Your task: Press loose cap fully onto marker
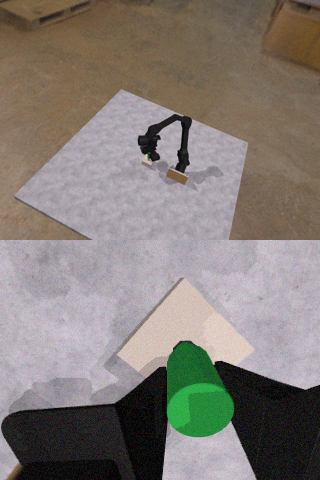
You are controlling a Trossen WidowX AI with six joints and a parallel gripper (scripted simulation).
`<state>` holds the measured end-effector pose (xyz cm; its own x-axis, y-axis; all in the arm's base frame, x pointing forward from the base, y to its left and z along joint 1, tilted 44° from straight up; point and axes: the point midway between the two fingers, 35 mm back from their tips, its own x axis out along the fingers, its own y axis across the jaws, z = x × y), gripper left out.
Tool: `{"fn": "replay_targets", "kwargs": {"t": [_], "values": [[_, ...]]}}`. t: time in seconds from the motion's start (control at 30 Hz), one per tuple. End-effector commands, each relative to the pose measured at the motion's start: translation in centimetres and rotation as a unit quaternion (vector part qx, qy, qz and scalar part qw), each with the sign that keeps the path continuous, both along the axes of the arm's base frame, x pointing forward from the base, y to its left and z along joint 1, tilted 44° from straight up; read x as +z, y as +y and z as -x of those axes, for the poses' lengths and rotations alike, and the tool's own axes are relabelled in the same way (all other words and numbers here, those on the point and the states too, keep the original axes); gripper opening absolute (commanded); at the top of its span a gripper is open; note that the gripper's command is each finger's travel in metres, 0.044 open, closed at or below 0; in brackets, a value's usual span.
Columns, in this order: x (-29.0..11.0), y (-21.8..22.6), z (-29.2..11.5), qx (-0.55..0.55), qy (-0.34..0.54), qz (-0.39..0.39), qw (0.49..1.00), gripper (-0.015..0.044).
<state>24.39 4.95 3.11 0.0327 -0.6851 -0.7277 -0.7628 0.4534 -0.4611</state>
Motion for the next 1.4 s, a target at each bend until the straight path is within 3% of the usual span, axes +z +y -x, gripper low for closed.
{"fn": "replay_targets", "kwargs": {"t": [0.0, 0.13, 0.7, 0.83, 1.03, 1.2, 1.37], "values": [[-0.1, -0.2, 0.1, 0.003, 0.002, 0.002, 1.0, 0.0], [-0.1, -0.2, 0.1, 0.003, 0.002, 0.002, 1.0, 0.0], [-0.1, -0.1, 0.0, 0.0, 0.001, 0.001, 1.0, 0.044], [0.5, 0.5, 0.0, 0.0, 0.001, 0.0, 1.0, 0.044], [5.2, 5.0, 0.3, 0.0, 0.002, 0.0, 1.0, 0.044], [5.3, 5.1, 0.3, 0.0, 0.002, 0.0, 1.0, 0.044], [5.0, 4.9, 0.4, -0.12, -0.112, -0.005, 0.986, 0.0309]]}}
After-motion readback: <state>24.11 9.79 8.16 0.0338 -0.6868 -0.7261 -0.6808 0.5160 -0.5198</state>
